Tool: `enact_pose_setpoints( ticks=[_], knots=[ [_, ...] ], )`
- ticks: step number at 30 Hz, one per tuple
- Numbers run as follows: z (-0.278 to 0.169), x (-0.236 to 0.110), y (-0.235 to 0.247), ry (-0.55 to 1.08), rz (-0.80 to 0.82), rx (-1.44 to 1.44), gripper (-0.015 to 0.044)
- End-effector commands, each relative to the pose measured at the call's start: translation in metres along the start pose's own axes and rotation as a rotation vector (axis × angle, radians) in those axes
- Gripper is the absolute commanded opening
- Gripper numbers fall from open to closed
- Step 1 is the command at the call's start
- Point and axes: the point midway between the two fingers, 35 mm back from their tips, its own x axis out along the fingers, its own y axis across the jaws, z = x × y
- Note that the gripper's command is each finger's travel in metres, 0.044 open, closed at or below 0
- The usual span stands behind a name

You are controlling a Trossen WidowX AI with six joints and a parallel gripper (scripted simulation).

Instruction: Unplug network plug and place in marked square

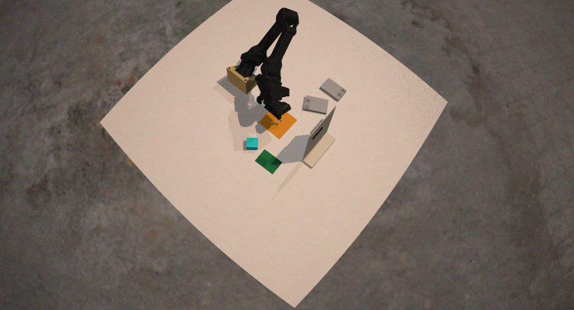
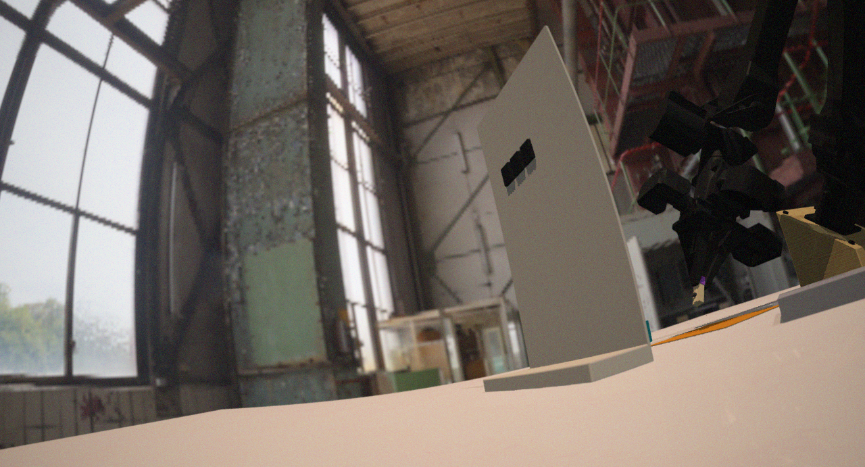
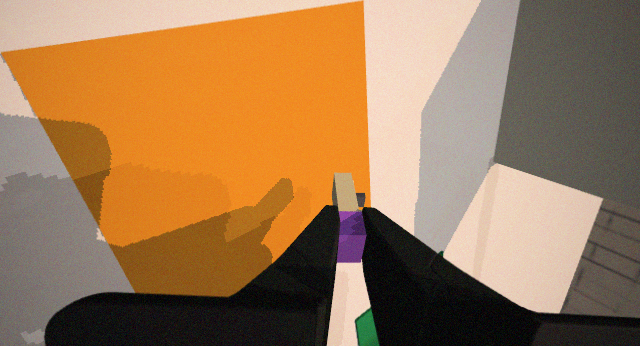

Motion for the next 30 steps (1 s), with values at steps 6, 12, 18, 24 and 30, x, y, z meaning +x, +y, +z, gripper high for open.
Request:
enact_pose_setpoints(
  ticks=[6, 12, 18, 24, 30],
  knots=[
    [0.0, 0.008, 0.01, 0.002, 0.007, 0.009, 0.0],
    [0.001, 0.013, 0.014, 0.001, 0.006, 0.009, 0.0],
    [0.002, 0.017, 0.018, -0.001, 0.005, 0.01, 0.0],
    [0.002, 0.018, 0.018, -0.001, 0.006, 0.01, 0.0],
    [0.003, 0.021, 0.019, -0.001, 0.006, 0.01, 0.0]
  ],
)
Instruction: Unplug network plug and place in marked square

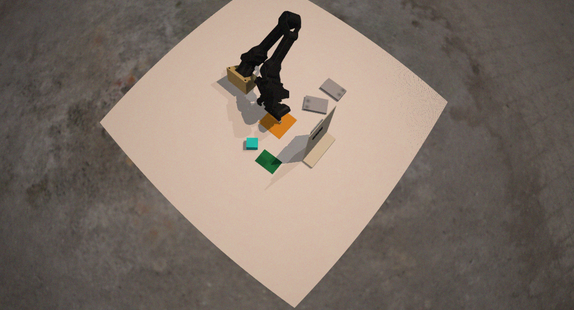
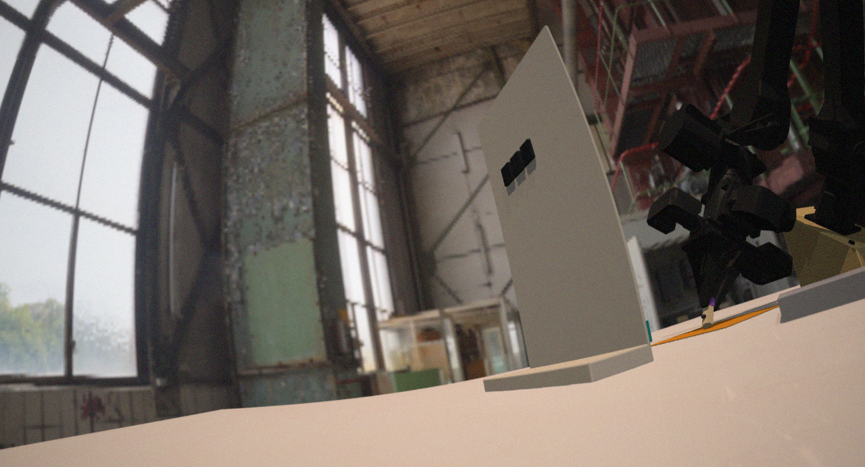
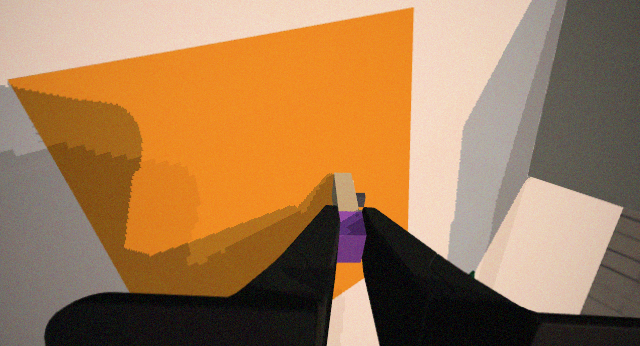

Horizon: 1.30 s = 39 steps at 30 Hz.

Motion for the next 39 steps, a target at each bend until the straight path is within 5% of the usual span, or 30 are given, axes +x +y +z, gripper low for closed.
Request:
enact_pose_setpoints(
  ticks=[1, 11, 17, 39],
  knots=[
    [0.0, 0.002, 0.002, 0.004, 0.003, 0.004, 0.0],
    [0.001, 0.002, 0.0, 0.0, 0.0, 0.0, 0.0],
    [0.001, 0.002, 0.0, 0.0, 0.0, 0.0, 0.0156],
    [-0.001, -0.015, 0.0, 0.004, 0.003, 0.001, 0.0156]
  ],
)
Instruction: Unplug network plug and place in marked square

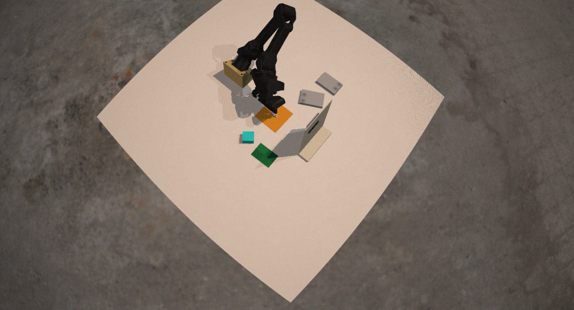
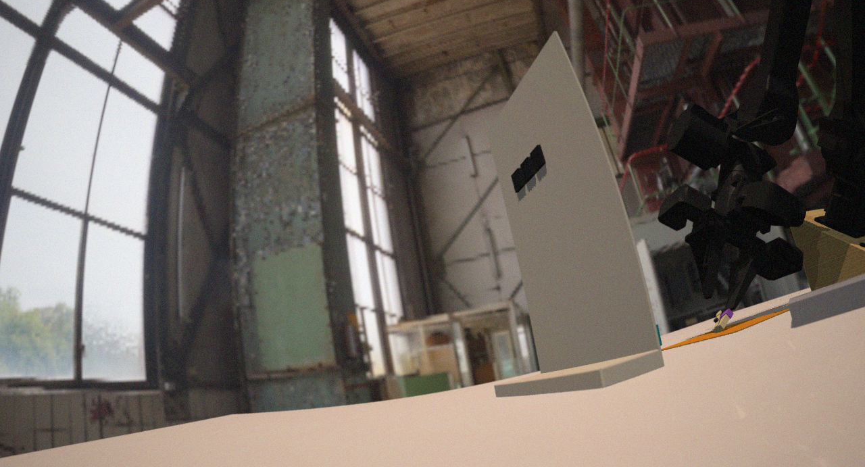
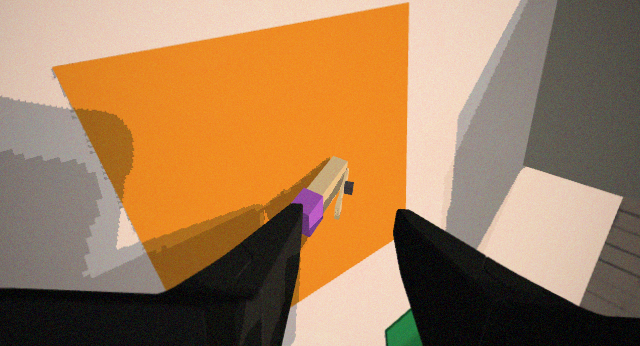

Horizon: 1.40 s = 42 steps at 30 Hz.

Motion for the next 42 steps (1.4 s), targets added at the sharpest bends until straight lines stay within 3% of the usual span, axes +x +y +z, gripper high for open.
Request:
enact_pose_setpoints(
  ticks=[1, 42],
  knots=[
    [0.001, -0.004, -0.001, -0.004, -0.001, -0.005, 0.0156],
    [-0.005, -0.041, -0.023, 0.005, 0.004, -0.005, 0.0156]
  ],
)
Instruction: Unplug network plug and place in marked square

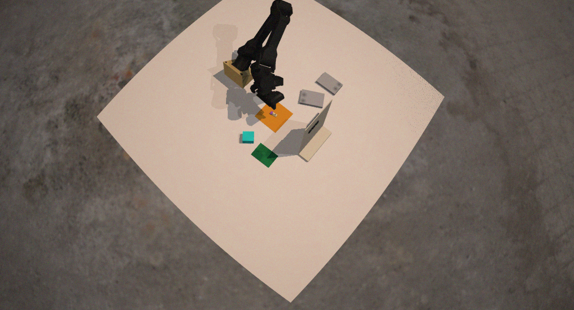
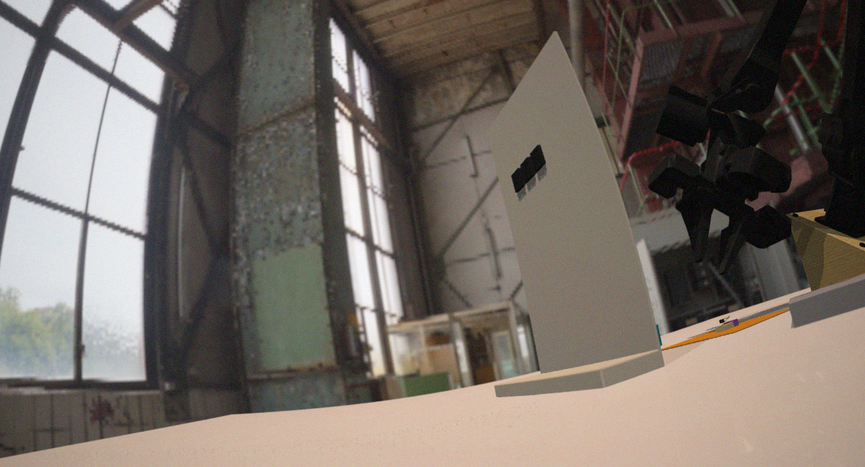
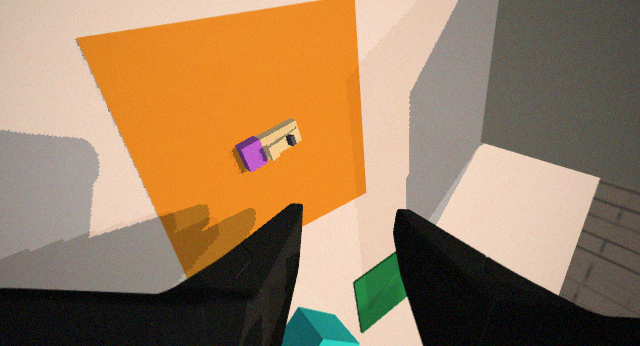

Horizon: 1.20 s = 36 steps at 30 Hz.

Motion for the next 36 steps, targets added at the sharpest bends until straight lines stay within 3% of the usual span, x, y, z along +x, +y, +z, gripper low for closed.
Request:
enact_pose_setpoints(
  ticks=[1, 36],
  knots=[
    [0.001, -0.005, -0.004, -0.003, -0.003, -0.006, 0.0156],
    [0.003, -0.047, -0.024, -0.007, -0.005, -0.004, 0.0156]
  ],
)
